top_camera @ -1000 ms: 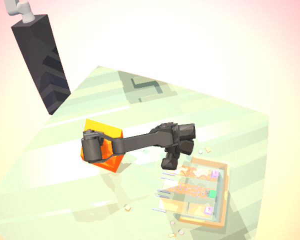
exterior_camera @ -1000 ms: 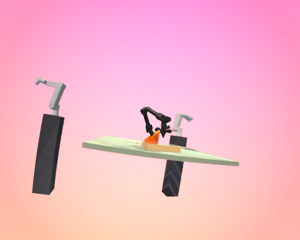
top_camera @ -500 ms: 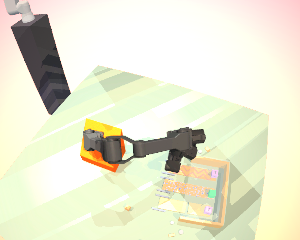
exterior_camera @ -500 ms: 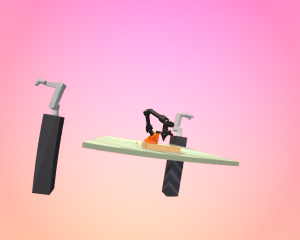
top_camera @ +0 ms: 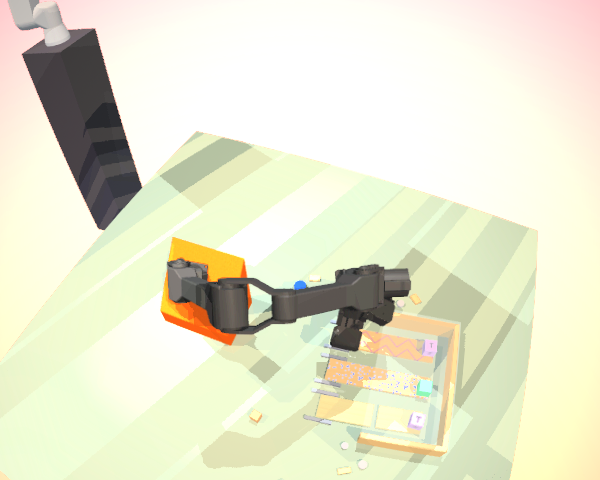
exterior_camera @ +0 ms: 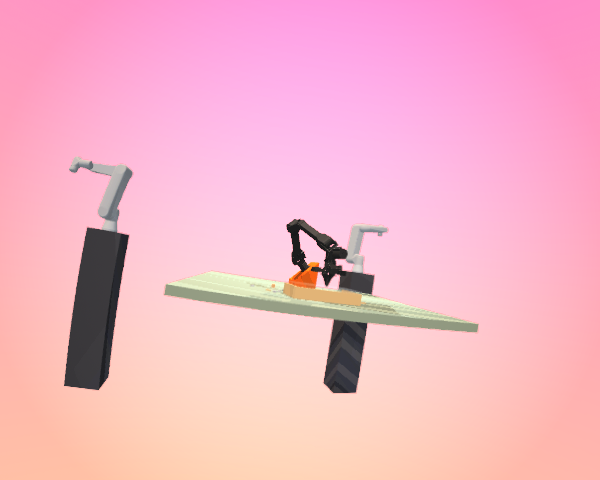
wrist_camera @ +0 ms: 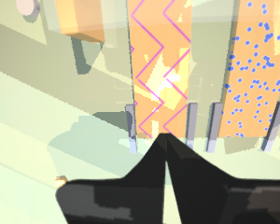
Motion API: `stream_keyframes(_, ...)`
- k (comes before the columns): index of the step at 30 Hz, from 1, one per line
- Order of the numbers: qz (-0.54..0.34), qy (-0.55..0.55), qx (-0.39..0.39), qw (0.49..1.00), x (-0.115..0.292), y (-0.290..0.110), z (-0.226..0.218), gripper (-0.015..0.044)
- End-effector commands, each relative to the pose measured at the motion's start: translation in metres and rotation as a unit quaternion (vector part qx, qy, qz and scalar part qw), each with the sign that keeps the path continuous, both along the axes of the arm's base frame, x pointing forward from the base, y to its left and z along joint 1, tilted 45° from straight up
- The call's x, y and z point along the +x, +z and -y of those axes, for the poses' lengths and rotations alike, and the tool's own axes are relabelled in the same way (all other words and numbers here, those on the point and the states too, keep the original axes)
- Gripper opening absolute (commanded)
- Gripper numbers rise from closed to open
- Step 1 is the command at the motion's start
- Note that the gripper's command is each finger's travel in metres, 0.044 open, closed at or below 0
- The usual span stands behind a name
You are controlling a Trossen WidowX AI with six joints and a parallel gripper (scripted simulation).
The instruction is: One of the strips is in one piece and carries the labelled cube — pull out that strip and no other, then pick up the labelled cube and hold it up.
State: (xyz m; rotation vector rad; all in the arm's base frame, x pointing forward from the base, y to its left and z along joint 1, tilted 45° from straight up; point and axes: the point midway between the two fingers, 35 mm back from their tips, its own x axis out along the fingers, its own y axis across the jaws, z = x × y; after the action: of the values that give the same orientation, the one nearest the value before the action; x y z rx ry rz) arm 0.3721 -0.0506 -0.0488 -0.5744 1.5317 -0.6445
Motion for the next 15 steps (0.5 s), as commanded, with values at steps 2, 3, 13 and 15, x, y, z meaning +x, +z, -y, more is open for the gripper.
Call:
stream_keyframes(2,-0.006,0.001,-0.003,1.000,-0.002,-0.008,0.007,0.0000)
stream_keyframes(3,-0.006,0.001,-0.003,1.000,-0.002,-0.010,0.009,0.0000)
stream_keyframes(13,-0.006,0.001,-0.003,1.000,-0.003,-0.021,0.021,0.0000)
stream_keyframes(15,-0.006,0.001,-0.003,1.000,-0.003,-0.023,0.023,0.0000)
